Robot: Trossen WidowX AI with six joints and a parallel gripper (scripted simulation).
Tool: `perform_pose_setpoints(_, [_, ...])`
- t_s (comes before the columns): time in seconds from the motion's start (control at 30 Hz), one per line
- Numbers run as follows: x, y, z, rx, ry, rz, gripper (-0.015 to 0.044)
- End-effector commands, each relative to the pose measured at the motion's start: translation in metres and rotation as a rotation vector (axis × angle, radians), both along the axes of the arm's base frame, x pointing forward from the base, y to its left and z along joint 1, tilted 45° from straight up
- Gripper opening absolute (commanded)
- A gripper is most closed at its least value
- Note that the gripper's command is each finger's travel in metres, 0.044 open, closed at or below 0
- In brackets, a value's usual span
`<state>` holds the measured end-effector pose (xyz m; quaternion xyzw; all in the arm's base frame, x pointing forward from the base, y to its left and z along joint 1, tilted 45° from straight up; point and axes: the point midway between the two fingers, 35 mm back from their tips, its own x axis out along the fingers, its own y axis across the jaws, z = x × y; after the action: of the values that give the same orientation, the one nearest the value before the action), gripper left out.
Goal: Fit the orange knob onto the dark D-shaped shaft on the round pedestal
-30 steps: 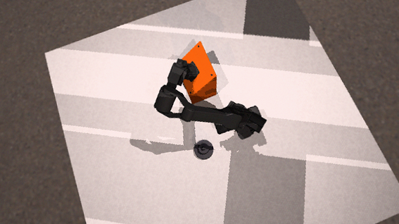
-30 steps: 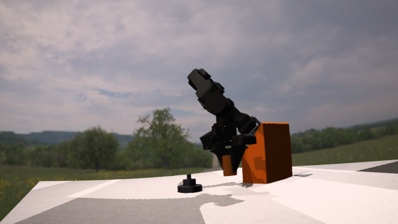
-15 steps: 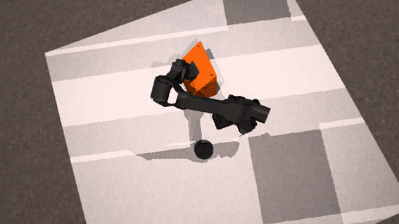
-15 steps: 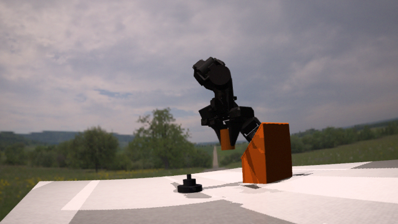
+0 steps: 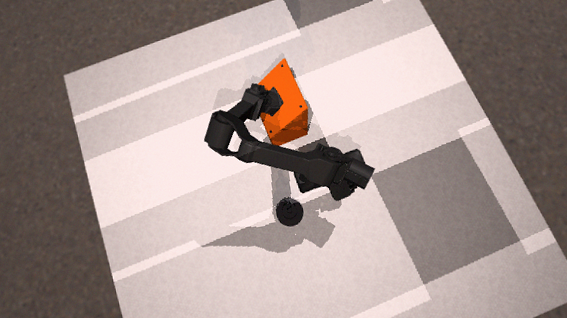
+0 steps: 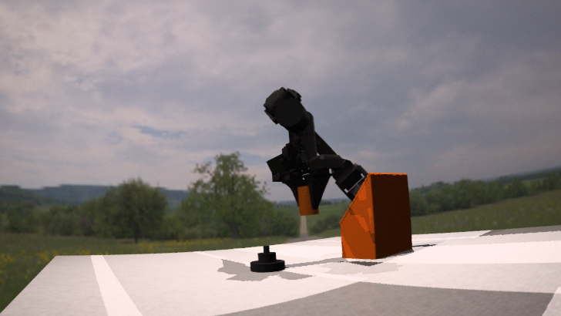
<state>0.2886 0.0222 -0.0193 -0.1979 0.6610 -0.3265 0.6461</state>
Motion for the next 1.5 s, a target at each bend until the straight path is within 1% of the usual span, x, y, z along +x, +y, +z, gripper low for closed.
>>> perform_pose_setpoints(0.0, [0.004,-0.013,0.008,-0.001,-0.016,-0.004,0.0000])
perform_pose_setpoints(0.73, [0.014,-0.073,0.037,-0.001,-0.014,0.003,0.0000])
perform_pose_setpoints(1.33, [0.010,-0.125,0.063,-0.023,-0.001,0.006,0.0000])
perform_pose_setpoints(1.47, [0.009,-0.129,0.065,-0.025,0.001,0.006,0.0000])
